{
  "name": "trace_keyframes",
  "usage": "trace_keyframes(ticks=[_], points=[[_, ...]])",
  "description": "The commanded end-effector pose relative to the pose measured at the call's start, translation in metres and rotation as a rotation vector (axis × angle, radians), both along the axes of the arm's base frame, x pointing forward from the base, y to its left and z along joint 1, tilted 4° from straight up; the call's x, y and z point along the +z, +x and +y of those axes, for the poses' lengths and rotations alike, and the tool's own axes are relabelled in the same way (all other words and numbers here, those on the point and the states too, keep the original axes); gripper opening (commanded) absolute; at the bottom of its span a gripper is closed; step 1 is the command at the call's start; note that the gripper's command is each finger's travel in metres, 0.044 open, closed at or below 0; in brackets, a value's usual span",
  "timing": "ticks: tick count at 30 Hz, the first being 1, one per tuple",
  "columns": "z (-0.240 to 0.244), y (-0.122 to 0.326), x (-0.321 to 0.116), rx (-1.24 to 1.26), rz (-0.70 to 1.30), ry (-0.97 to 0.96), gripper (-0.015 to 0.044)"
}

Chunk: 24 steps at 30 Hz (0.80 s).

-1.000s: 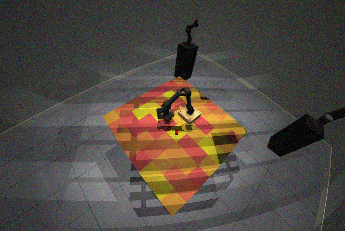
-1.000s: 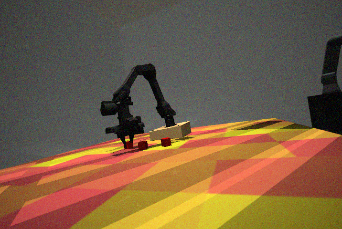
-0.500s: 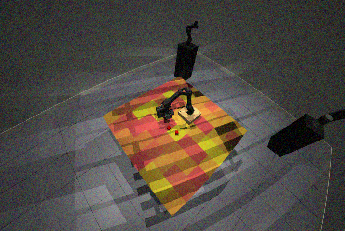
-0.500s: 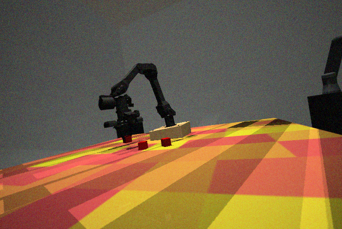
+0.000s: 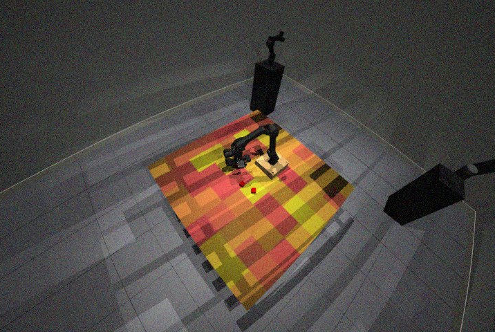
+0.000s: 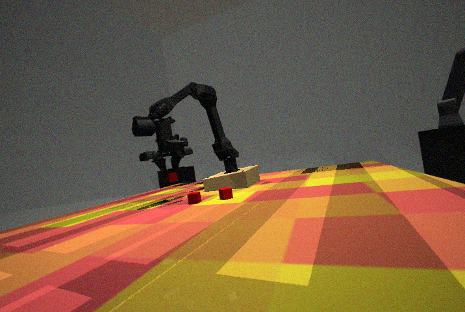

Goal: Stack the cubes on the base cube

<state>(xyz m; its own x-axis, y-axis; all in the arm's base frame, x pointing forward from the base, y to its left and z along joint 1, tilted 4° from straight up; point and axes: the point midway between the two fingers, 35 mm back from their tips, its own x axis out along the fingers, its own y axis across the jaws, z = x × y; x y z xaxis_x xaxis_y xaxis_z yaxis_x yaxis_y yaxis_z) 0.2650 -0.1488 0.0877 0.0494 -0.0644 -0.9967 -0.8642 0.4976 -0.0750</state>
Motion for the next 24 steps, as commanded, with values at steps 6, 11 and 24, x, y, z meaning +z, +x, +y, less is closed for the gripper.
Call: trace_keyframes(ticks=[6, 11, 24], points=[[0.002, -0.004, 0.031, -0.001, -0.012, -0.013, 0.0105], [0.003, -0.004, 0.033, -0.006, -0.012, -0.012, 0.0105], [0.026, 0.008, 0.025, -0.345, -0.036, 0.010, 0.0105]])
